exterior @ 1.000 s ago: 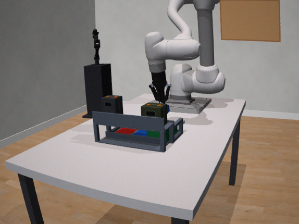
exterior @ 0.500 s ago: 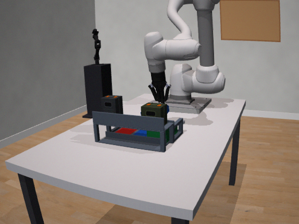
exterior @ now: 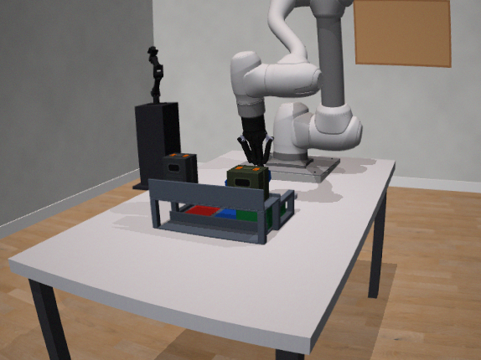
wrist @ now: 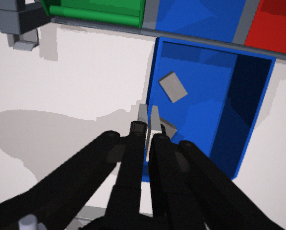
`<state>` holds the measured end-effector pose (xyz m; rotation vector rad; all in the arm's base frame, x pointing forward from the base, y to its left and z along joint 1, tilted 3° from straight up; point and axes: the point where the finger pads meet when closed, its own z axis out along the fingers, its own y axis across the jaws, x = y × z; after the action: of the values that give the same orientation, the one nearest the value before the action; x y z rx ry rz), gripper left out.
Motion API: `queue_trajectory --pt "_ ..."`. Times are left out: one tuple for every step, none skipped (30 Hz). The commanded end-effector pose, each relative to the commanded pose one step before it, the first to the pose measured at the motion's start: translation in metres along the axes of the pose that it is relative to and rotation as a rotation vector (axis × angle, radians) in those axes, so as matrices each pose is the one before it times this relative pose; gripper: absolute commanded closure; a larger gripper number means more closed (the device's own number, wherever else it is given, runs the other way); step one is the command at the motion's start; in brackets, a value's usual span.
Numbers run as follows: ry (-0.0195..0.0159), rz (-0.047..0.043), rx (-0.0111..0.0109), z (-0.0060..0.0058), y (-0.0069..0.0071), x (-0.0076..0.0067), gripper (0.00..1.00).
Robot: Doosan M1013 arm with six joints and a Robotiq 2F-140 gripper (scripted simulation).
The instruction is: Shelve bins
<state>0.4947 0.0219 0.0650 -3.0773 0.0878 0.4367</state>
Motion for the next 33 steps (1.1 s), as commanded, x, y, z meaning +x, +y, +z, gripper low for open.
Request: queue_trajectory --pt "0.00006 -0.00007 0.00018 -0.00069 -0.00003 0.00249 0.9" --pt "0.0 0.0 0.0 -0.00023 0.0 0.001 0.9" --pt "0.0 0.0 0.0 -0.00024 0.0 0.00102 0.9" --pt "0.0 0.0 0.0 -0.00025 0.0 0.00104 0.9" --pt "0.0 0.0 0.0 0.0 0.0 0.0 0.9" --pt "0.0 0.0 0.0 0.0 0.0 0.0 0.9" --pt "0.0 0.0 0.0 -0.00025 0.0 0.00106 0.9" --pt "0.0 0.0 0.0 -0.00025 0.0 0.00107 0.9" --pt "0.0 0.0 0.0 -0.00025 0.0 0.00109 0.9" --pt "0.0 0.0 0.0 -0.00026 0.0 0.0011 0.9" --pt "0.0 0.0 0.0 -0.00026 0.0 0.00112 0.9" --pt "0.0 0.0 0.0 -0.00026 0.0 0.00113 0.9" --pt "0.0 0.0 0.0 -0.00027 0.0 0.00114 0.9" --pt "0.0 0.0 0.0 -0.00027 0.0 0.00115 0.9" --pt "0.0 0.0 0.0 -0.00027 0.0 0.00116 0.9" --pt "0.0 0.0 0.0 -0.00027 0.0 0.00117 0.9" --pt "0.0 0.0 0.0 -0.00027 0.0 0.00118 0.9" --pt "0.0 0.0 0.0 -0.00028 0.0 0.00119 0.9" --pt "0.0 0.0 0.0 -0.00028 0.0 0.00119 0.9" --pt "0.0 0.0 0.0 -0.00028 0.0 0.0012 0.9" --pt "0.0 0.0 0.0 -0.00028 0.0 0.0012 0.9" --pt "0.0 0.0 0.0 0.0 0.0 0.0 0.9" --pt "0.0 0.0 0.0 0.0 0.0 0.0 0.9" --pt "0.0 0.0 0.0 -0.00029 0.0 0.00121 0.9" --pt "0.0 0.0 0.0 -0.00029 0.0 0.00121 0.9" --pt "0.0 0.0 0.0 -0.00028 0.0 0.00121 0.9" --pt "0.0 0.0 0.0 -0.00028 0.0 0.00121 0.9" --pt "0.0 0.0 0.0 -0.00029 0.0 0.00122 0.9" --pt "0.0 0.0 0.0 -0.00029 0.0 0.00121 0.9" --pt "0.0 0.0 0.0 -0.00028 0.0 0.00121 0.9" --pt "0.0 0.0 0.0 -0.00028 0.0 0.00121 0.9" --pt "0.0 0.0 0.0 -0.00029 0.0 0.00121 0.9" --pt "0.0 0.0 0.0 -0.00028 0.0 0.0012 0.9"
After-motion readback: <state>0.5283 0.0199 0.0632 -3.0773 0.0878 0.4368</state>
